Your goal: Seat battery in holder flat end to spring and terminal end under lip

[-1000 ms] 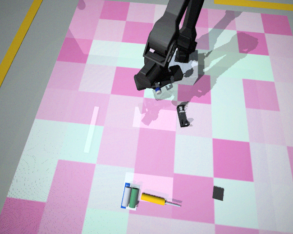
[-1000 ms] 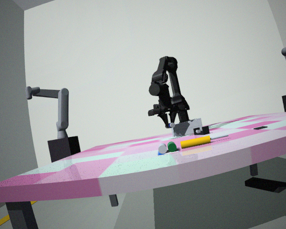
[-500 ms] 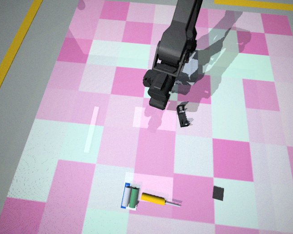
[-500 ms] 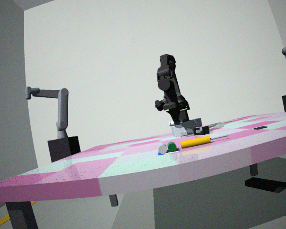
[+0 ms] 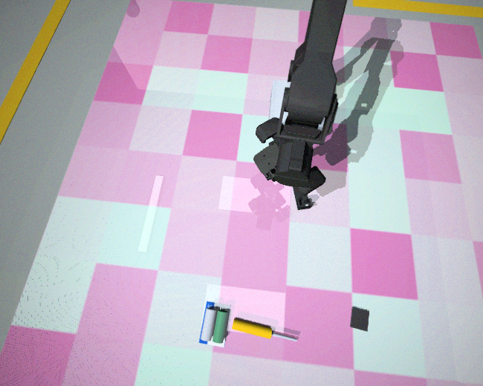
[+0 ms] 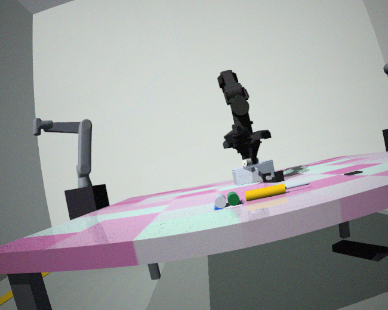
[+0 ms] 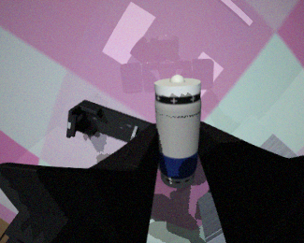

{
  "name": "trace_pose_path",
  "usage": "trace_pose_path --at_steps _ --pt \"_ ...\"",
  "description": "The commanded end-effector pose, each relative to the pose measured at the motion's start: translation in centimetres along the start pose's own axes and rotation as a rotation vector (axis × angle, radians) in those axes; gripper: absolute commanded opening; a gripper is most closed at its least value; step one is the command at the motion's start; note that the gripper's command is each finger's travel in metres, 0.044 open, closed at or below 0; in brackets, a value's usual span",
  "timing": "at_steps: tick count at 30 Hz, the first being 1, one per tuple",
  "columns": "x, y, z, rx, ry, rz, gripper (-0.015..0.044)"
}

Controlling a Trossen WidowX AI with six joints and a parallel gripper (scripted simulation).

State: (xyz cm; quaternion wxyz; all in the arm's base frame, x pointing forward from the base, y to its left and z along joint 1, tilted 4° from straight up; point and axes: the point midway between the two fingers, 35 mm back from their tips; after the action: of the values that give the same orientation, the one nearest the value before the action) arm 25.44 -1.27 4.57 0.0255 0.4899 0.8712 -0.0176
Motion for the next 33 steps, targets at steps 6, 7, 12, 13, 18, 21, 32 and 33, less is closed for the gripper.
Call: trace_pose_path --at_steps 6,7,12,13,18,21,32,33 --pt "1.9 2.9 -0.3 0.001 0.006 -0.578 0.008" --pt "2.2 3.2 -0.3 0.0 0.006 -0.64 0.008" --pt "3.5 4.7 -0.5 -0.002 0.007 -0.95 0.008" --pt "3.7 5.0 -0.5 -0.003 0.008 -1.012 0.008" --pt "4.4 5.8 -0.6 -0.003 0.007 -1.166 0.008" --pt "4.4 5.7 -0.6 -0.002 0.005 -1.166 0.008" --pt "4.3 6.1 0.9 -0.062 -0.054 -1.16 0.008" --pt "4.3 6.1 1.1 -0.071 -0.064 -1.159 0.008"
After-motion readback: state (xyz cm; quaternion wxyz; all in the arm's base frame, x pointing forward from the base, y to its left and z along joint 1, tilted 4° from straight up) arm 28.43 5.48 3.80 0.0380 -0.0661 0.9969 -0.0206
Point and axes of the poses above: the point midway between the two fingers, 35 mm back from their tips, its own z axis out along the fingers, its own y axis across the jaws, x = y × z, and after that the axes turned 12 degrees about z, right-handed
